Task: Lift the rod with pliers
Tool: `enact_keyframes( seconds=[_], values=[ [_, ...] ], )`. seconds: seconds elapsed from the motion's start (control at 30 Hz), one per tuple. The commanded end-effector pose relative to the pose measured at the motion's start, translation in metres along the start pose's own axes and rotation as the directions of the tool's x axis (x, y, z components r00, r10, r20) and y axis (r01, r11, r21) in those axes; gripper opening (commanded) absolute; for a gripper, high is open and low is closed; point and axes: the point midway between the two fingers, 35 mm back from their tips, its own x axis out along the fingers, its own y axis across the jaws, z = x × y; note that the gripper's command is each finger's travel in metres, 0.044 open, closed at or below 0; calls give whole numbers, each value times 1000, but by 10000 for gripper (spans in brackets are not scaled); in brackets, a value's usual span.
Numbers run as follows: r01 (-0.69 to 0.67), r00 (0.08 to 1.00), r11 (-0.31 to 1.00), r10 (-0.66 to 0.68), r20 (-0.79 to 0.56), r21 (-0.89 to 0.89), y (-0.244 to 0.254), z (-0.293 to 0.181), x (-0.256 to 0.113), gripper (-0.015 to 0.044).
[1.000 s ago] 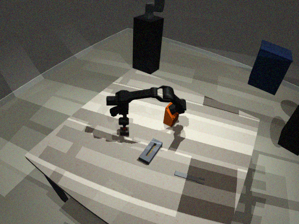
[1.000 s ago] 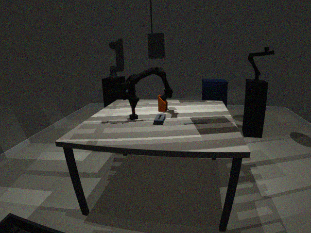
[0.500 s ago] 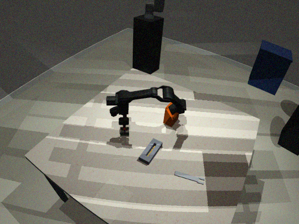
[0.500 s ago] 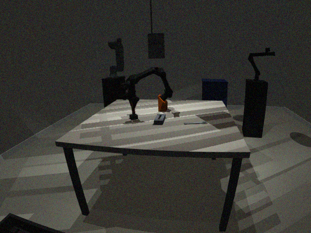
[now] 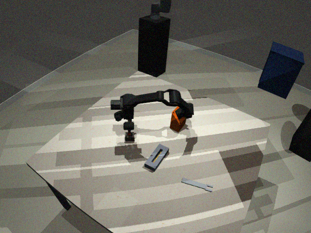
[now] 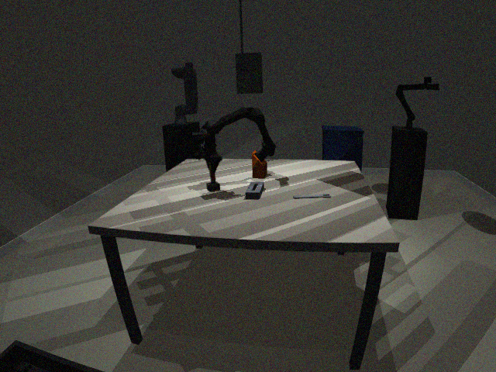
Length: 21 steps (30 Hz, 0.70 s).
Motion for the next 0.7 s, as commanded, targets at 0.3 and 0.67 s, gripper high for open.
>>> enact_keyframes(
  seconds=[0.3, 0.67],
  values=[
    [-4, 1000, 1000, 4, 2, 4, 0, 0, 0, 319],
    [6, 1000, 1000, -6, 2, 3, 1, 1, -15, 319]
  ],
)
